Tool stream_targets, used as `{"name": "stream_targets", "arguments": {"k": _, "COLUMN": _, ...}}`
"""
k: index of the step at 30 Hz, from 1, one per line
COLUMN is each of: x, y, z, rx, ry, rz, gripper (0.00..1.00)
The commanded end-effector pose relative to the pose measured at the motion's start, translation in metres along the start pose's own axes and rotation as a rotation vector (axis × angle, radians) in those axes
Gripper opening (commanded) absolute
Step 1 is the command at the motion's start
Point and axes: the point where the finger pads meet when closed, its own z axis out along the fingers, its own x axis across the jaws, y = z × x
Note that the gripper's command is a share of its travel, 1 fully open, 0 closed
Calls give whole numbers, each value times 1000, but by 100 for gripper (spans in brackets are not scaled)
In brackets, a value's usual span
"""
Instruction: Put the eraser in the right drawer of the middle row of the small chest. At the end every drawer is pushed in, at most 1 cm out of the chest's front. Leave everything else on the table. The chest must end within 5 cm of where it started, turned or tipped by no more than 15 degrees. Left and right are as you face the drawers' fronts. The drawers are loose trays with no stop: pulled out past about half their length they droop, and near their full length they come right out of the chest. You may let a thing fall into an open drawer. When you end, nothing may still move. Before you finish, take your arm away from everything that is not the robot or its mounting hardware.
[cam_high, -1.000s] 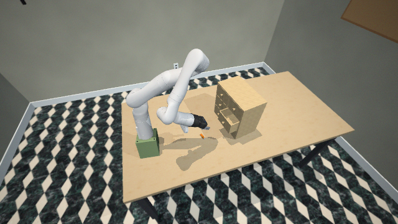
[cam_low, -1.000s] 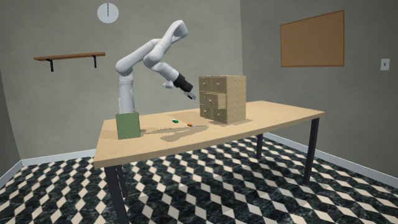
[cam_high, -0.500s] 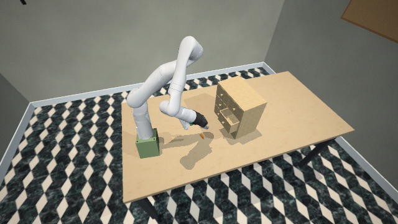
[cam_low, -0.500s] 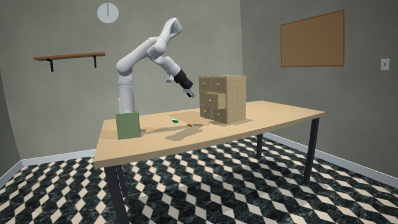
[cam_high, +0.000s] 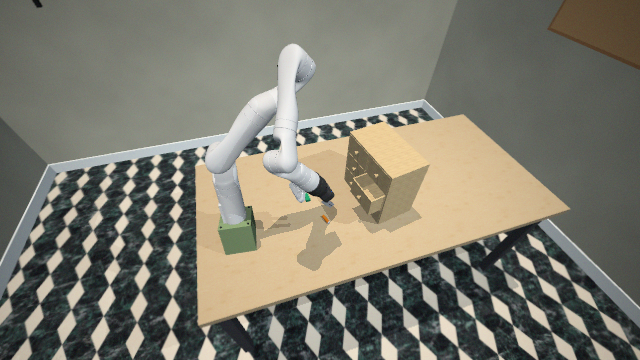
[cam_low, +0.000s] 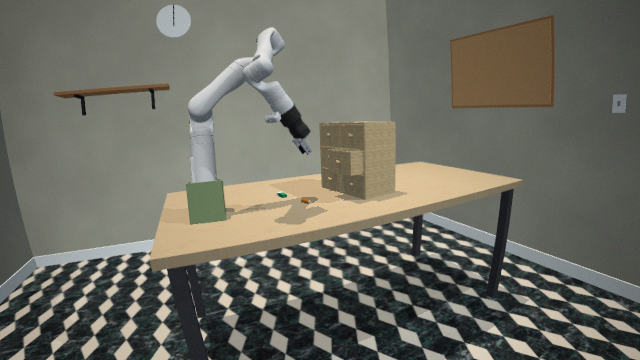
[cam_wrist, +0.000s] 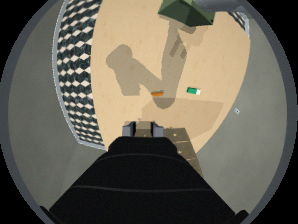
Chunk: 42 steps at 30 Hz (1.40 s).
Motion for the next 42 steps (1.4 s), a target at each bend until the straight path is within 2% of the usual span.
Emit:
{"name": "stream_targets", "arguments": {"k": 1, "x": 5, "y": 10, "z": 1, "rx": -3, "ry": 9, "rz": -27, "gripper": 67}}
{"name": "stream_targets", "arguments": {"k": 16, "x": 5, "y": 10, "z": -15, "rx": 150, "ry": 7, "rz": -28, "gripper": 67}}
{"name": "stream_targets", "arguments": {"k": 18, "x": 5, "y": 10, "z": -15, "rx": 150, "ry": 7, "rz": -28, "gripper": 67}}
{"name": "stream_targets", "arguments": {"k": 33, "x": 5, "y": 10, "z": -30, "rx": 300, "ry": 5, "rz": -29, "gripper": 67}}
{"name": "stream_targets", "arguments": {"k": 35, "x": 5, "y": 10, "z": -30, "rx": 300, "ry": 5, "rz": -29, "gripper": 67}}
{"name": "stream_targets", "arguments": {"k": 42, "x": 5, "y": 10, "z": -37, "rx": 368, "ry": 4, "rz": -29, "gripper": 67}}
